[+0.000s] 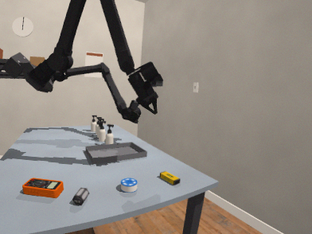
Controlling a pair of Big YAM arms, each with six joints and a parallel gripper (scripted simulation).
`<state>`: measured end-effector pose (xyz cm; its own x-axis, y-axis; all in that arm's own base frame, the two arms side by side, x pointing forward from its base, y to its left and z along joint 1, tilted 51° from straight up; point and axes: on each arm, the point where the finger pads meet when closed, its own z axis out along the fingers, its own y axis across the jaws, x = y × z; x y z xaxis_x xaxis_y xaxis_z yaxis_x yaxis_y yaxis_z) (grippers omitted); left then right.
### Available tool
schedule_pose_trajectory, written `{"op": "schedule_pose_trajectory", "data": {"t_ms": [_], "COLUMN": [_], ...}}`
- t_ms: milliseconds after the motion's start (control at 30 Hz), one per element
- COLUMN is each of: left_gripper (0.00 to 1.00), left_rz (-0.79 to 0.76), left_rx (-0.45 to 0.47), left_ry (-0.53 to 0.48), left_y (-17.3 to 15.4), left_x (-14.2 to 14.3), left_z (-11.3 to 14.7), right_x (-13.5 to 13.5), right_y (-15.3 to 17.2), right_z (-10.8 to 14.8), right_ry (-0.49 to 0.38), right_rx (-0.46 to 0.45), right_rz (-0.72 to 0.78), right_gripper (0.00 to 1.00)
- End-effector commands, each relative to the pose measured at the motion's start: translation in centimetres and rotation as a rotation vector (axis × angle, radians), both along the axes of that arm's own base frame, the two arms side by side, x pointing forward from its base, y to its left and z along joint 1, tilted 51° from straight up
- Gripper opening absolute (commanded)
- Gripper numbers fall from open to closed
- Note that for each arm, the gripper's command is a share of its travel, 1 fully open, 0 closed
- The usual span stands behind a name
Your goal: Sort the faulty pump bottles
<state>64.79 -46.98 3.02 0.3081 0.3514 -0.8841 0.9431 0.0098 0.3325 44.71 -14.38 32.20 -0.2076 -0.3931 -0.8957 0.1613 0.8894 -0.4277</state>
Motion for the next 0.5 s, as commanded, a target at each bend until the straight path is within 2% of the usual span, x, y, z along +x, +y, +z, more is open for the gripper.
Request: {"op": "schedule_pose_trajectory", "data": {"t_ms": [0,33,100,167,300,467], "left_gripper": [0.00,0.00,0.00,0.00,0.00,0.00], "left_rz": [0.076,0.076,0.181,0.277,0.463,0.705], "left_rx": [-0.019,-0.019,0.017,0.049,0.099,0.146], "left_ry": [0.121,0.121,0.217,0.277,0.386,0.510], "left_y": [-1.1,-1.1,-0.4,0.7,3.2,6.8], "left_x": [-1.0,-1.0,-1.4,-1.5,-2.0,-3.2], "left_z": [5.2,5.2,5.4,5.5,5.6,5.6], "right_x": [-0.2,-0.2,-0.1,-0.6,-0.4,-0.6], "right_y": [2.1,2.1,3.7,5.1,7.5,10.6], "right_z": [-0.8,-0.8,-3.0,-3.2,-6.8,-8.7], "right_ry": [0.021,0.021,0.070,0.077,0.163,0.211], "right_rx": [0.020,0.020,0.036,0.036,0.051,0.065], "right_rz": [0.015,0.015,0.002,-0.011,-0.037,-0.069], "right_gripper": [0.00,0.00,0.00,0.00,0.00,0.00]}}
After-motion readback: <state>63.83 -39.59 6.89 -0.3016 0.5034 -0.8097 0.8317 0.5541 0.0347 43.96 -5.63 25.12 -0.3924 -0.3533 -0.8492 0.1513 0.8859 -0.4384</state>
